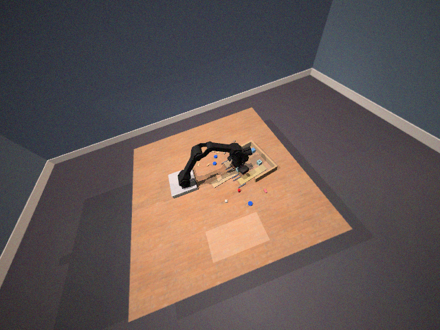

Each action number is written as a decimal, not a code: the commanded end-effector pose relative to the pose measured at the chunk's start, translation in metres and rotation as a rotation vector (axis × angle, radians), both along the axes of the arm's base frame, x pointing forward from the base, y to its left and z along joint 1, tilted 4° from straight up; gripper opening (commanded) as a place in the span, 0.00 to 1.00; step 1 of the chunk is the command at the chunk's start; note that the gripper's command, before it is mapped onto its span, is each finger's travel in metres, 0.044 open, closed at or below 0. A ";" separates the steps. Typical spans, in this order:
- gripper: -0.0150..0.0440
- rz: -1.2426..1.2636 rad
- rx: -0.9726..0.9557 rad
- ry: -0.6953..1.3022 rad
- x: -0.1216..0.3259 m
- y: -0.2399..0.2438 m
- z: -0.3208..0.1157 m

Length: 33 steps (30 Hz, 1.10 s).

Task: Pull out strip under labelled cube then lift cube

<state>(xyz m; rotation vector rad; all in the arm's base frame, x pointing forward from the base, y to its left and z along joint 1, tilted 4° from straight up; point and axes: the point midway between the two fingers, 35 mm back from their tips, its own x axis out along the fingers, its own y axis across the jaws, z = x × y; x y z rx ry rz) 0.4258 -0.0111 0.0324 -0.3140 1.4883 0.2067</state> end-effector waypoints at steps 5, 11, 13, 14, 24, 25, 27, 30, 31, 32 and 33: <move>0.25 0.000 -0.002 0.007 -0.027 0.002 0.017; 0.25 0.001 -0.003 0.011 -0.051 0.004 0.030; 0.25 0.001 -0.003 0.012 -0.059 0.004 0.034; 0.25 0.001 -0.003 0.013 -0.061 0.004 0.035; 0.25 0.001 -0.003 0.015 -0.081 0.005 0.035; 0.25 0.001 -0.003 0.015 -0.084 0.005 0.034; 0.25 0.001 -0.003 0.016 -0.092 0.005 0.034; 0.25 0.001 -0.003 0.017 -0.103 0.005 0.033; 0.25 0.001 -0.003 0.017 -0.107 0.006 0.032; 0.25 0.001 -0.003 0.017 -0.110 0.006 0.032; 0.25 0.001 -0.003 0.018 -0.114 0.006 0.031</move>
